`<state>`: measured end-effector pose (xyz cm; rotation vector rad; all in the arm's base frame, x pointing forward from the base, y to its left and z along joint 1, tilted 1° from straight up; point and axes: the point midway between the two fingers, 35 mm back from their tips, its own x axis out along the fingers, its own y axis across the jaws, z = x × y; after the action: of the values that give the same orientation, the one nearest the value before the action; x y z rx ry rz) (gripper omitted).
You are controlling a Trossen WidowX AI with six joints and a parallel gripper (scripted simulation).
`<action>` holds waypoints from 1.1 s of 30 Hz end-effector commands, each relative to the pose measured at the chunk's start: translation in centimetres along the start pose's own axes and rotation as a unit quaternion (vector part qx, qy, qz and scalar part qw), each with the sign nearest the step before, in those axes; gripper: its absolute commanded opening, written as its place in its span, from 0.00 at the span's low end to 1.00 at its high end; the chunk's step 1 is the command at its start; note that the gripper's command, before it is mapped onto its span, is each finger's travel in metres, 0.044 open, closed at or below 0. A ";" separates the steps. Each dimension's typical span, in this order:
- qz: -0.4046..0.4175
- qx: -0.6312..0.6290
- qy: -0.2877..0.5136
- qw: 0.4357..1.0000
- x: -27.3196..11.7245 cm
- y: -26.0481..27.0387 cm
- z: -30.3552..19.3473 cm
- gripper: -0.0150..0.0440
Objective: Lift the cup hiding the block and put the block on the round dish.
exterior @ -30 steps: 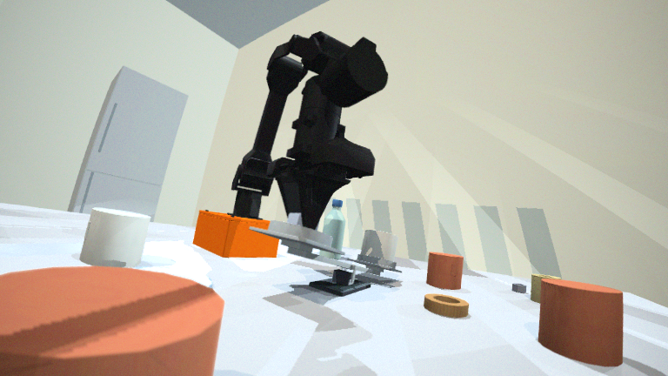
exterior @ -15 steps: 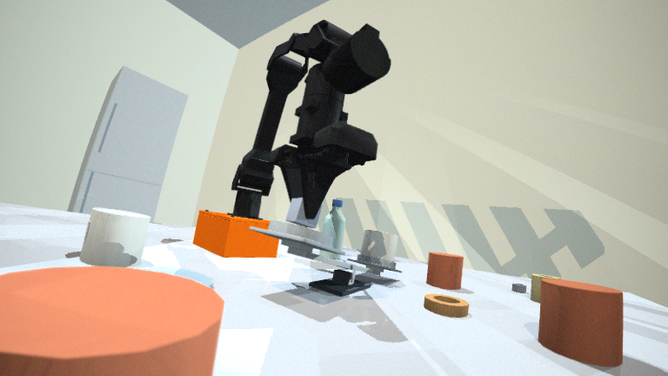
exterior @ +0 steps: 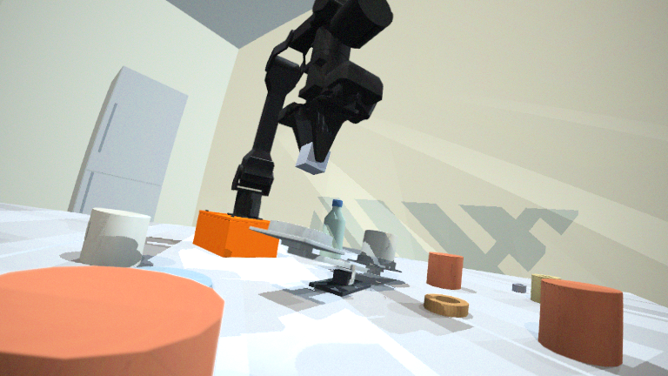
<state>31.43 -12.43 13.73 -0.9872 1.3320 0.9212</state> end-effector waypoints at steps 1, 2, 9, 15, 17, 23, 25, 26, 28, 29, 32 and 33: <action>0.002 -0.002 0.002 1.000 -0.1 0.1 -0.6 0.25; 0.002 -0.002 0.003 1.000 0.4 0.1 -1.3 0.25; 0.003 0.000 0.005 1.000 4.5 1.2 -6.9 0.25; 0.003 -0.001 0.007 1.000 7.7 3.3 -11.5 0.25; 0.004 -0.002 0.008 1.000 8.7 4.3 -12.9 0.25; 0.004 -0.002 0.009 1.000 9.5 5.0 -13.9 0.25; 0.004 -0.002 0.009 1.000 9.8 5.0 -13.9 0.25; 0.004 -0.002 0.009 1.000 10.1 5.0 -13.9 0.25; 0.004 -0.002 0.009 1.000 11.1 5.0 -14.0 0.25; 0.004 -0.002 0.009 1.000 11.7 5.0 -14.0 0.25; 0.004 -0.002 0.009 1.000 13.3 5.0 -14.0 0.25; 0.004 -0.002 0.009 1.000 13.6 5.0 -14.0 0.25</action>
<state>22.71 -24.30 1.62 -0.9936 1.3518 0.9151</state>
